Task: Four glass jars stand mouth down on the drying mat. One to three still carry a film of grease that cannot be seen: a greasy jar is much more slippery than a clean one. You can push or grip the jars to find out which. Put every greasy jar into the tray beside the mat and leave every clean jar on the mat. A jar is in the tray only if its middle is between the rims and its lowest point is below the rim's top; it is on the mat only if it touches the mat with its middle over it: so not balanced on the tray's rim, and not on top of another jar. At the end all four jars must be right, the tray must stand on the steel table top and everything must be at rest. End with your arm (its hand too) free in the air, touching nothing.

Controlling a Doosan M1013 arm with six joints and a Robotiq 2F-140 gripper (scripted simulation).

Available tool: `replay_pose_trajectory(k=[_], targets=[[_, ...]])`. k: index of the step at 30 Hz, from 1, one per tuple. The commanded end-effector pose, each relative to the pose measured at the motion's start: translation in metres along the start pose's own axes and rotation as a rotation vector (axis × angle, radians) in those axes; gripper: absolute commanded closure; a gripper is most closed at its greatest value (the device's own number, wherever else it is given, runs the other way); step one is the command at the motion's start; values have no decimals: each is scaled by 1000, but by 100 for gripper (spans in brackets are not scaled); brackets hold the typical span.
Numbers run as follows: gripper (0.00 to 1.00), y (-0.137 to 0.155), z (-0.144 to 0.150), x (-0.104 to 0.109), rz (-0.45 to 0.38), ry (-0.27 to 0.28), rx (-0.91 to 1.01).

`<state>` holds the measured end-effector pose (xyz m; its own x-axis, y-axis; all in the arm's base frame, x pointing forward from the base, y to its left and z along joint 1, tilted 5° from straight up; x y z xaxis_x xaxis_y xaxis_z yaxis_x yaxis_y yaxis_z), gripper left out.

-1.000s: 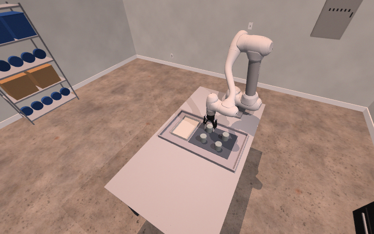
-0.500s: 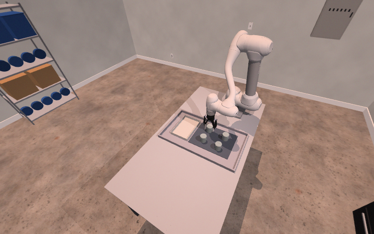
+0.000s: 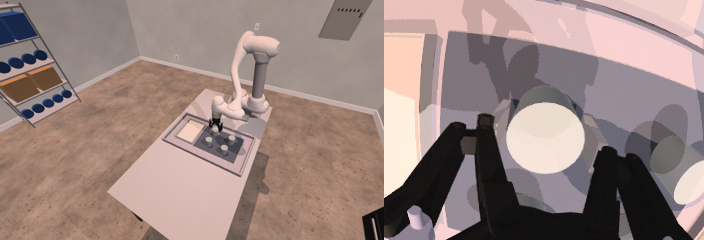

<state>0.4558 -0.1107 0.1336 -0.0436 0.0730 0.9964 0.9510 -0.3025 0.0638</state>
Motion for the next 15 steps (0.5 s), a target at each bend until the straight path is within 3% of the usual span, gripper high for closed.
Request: replay_pose_trajectory(k=[1,15], targets=[[49,-2,-1,-3,-1,-2,-1],[52,-2,-1,-3,-1,-2,-1]])
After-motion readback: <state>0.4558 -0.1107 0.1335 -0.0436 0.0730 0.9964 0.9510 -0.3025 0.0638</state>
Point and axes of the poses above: the point where the finger pads meet when closed, its own x axis back along the fingers, its own z axis across the jaws, y = z × x, the point moved 8 cm from there along x, back along the fingers, and after that the axes turned 13 degrees about -x, right-handed, at the moved point
